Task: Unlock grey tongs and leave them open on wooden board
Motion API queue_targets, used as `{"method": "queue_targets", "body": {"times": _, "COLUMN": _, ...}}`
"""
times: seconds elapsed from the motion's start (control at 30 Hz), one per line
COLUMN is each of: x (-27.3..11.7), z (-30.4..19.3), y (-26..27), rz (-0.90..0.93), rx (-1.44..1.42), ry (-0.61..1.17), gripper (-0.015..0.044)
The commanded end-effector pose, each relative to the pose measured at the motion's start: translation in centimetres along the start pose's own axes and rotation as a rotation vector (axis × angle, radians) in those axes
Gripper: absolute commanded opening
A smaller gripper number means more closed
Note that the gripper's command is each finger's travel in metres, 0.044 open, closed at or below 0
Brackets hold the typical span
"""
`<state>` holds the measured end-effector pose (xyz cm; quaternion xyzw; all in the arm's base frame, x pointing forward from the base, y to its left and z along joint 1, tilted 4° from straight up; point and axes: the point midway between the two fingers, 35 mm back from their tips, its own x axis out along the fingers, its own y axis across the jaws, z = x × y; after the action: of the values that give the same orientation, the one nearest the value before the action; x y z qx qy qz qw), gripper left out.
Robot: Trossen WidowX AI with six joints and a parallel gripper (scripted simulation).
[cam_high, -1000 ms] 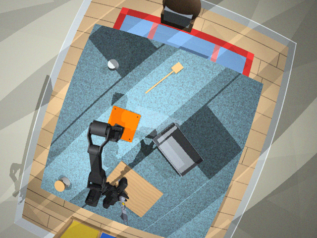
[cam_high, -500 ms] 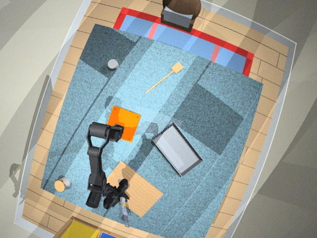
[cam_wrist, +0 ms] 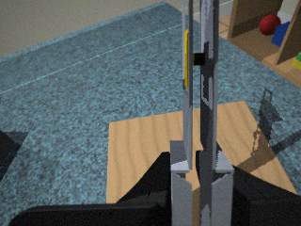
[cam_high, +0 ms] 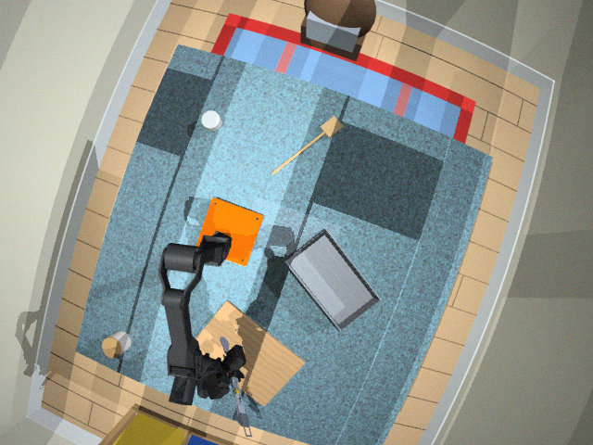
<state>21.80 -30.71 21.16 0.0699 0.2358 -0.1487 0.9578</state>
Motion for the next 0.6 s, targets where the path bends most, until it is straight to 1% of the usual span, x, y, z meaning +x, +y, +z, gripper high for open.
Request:
{"method": "queue_targets", "body": {"times": 0.0, "x": 0.4, "z": 0.5, "y": -0.2, "rz": -0.011, "rx": 0.002, "ry": 0.054, "gripper": -0.015}}
{"method": "queue_targets", "body": {"times": 0.57, "x": 2.0, "z": 0.3, "y": -0.4, "rz": -0.031, "rx": 0.025, "ry": 0.315, "gripper": -0.015}}
